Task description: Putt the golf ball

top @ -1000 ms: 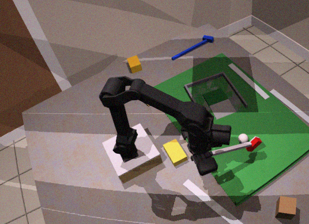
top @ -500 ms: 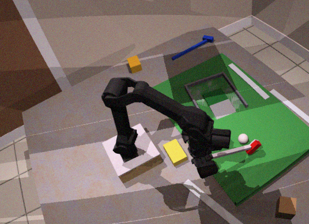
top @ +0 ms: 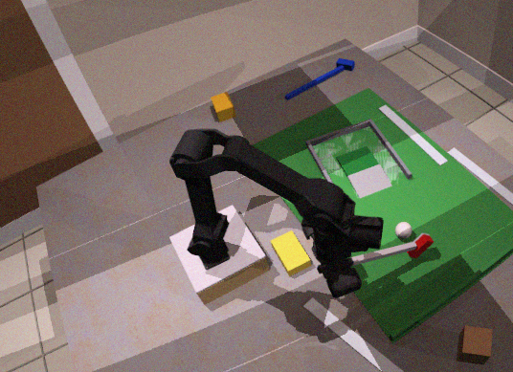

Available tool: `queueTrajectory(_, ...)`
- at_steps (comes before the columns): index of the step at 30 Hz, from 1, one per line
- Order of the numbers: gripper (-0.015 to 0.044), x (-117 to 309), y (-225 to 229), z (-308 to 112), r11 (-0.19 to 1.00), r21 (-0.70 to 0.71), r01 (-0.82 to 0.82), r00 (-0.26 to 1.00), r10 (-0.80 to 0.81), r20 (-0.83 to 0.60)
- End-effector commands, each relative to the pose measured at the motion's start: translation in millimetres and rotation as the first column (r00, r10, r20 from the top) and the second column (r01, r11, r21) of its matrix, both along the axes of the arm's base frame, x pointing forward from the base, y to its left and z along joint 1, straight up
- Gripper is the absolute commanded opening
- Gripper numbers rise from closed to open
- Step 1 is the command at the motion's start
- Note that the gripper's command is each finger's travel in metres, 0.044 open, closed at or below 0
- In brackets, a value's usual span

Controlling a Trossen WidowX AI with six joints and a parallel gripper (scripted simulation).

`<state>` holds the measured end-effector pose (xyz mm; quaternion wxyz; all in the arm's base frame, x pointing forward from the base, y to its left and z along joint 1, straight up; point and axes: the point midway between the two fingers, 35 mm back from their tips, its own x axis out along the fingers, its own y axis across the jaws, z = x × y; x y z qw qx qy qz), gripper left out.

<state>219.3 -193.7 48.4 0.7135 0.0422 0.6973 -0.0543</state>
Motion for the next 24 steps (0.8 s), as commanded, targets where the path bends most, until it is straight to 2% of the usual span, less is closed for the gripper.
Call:
queueTrajectory(1, 0.0000, 0, -8, 0, 1.000, -0.002, 0.000, 1.000, 0.000, 0.001)
queueTrajectory(6, 0.0000, -3, -29, -2, 1.000, -0.005, 0.002, 1.000, -0.002, 0.001)
queueTrajectory(15, 0.0000, -4, -25, -2, 1.000, -0.002, 0.009, 1.000, -0.009, -0.002)
queueTrajectory(24, 0.0000, 18, 90, -4, 1.000, 0.005, 0.003, 1.000, -0.003, 0.003)
